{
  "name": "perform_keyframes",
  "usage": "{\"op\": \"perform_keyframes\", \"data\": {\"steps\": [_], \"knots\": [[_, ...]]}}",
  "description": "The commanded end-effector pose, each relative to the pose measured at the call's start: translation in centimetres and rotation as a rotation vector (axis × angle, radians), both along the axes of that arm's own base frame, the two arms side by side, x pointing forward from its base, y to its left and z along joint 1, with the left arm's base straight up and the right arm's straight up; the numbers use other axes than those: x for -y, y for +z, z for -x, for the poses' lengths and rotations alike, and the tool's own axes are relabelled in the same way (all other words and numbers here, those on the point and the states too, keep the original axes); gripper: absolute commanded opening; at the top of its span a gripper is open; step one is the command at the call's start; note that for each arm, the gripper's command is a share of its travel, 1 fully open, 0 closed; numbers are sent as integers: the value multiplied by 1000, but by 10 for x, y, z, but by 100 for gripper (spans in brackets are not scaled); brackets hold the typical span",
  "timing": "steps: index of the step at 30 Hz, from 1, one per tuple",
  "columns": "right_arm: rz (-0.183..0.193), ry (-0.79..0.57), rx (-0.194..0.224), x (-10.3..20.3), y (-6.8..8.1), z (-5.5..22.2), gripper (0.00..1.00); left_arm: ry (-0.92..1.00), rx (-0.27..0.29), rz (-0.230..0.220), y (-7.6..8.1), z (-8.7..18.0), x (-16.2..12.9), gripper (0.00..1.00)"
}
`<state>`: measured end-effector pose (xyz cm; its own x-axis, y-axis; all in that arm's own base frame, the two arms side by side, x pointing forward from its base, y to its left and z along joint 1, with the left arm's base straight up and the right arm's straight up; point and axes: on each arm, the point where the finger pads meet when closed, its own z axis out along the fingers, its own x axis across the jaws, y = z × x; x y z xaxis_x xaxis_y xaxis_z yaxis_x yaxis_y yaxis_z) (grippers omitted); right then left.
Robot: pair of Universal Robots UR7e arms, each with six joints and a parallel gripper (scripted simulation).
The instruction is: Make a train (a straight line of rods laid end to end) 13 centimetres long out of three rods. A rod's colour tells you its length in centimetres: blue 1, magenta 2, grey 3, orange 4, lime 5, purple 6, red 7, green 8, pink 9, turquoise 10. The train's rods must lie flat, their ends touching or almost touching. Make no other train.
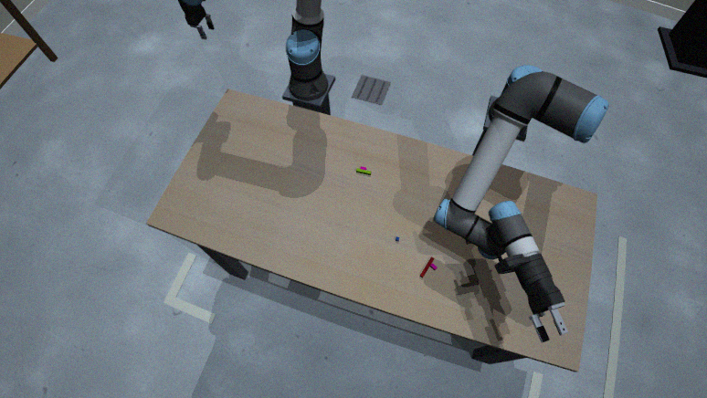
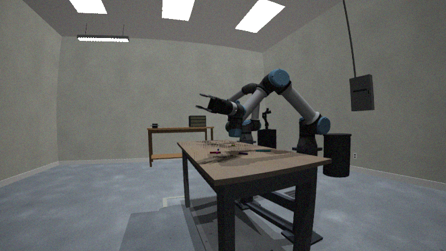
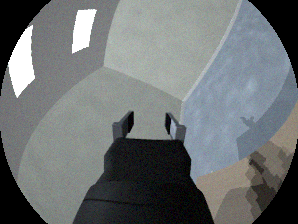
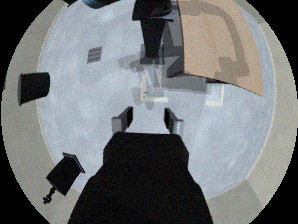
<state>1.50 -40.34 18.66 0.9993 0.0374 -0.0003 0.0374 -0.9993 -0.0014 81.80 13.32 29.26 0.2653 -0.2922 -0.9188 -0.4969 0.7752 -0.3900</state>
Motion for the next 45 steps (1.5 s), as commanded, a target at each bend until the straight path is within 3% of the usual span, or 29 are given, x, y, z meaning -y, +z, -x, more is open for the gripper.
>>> {"op": "perform_keyframes", "data": {"steps": [1,8,16,18,24,33,35,39,45], "knots": [[1,0,0,0,0,0,100,-6,1,5,1,-1,3,100],[1,0,0,0,0,0,100,-59,-7,49,0,-9,31,100],[1,0,0,0,0,0,100,-171,-36,156,-4,-23,95,100],[1,0,0,0,0,0,100,-171,-36,156,-4,-23,95,100],[1,0,0,0,0,0,100,-279,-85,284,-13,-29,167,100],[1,0,0,0,0,0,100,-420,-213,522,-37,-16,290,100],[1,0,0,0,0,0,100,-420,-213,522,-37,-16,290,100],[1,0,0,0,0,0,100,-462,-299,650,-54,3,351,100],[1,0,0,0,0,0,100,-480,-422,806,-77,38,421,100]]}}
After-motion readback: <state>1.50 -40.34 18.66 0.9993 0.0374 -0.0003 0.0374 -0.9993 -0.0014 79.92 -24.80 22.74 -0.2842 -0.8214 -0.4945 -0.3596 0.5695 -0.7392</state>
